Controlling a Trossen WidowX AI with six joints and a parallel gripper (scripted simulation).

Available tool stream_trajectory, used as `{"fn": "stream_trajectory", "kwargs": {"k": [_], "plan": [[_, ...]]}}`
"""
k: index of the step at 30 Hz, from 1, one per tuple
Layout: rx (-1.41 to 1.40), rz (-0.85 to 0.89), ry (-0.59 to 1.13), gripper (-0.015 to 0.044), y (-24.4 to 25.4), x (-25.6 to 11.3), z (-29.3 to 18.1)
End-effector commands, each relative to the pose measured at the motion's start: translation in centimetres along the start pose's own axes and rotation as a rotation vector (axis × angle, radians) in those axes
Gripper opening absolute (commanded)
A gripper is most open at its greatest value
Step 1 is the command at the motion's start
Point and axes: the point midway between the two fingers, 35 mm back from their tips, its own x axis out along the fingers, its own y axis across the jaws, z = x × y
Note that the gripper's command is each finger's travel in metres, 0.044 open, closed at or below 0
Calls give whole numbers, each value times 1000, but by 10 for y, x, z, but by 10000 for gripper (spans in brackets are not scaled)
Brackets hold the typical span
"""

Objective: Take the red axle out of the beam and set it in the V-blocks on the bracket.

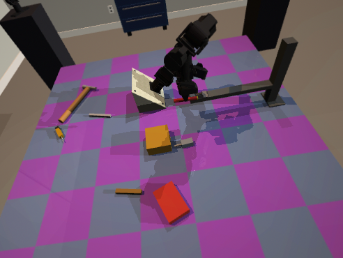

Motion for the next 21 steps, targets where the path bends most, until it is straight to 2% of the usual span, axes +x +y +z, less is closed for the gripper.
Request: {"fn": "stream_trajectory", "kwargs": {"k": [1,21], "plan": [[3,-16,-7,0,10,0,10],[2,-84,-45,0,71,8,57]]}}
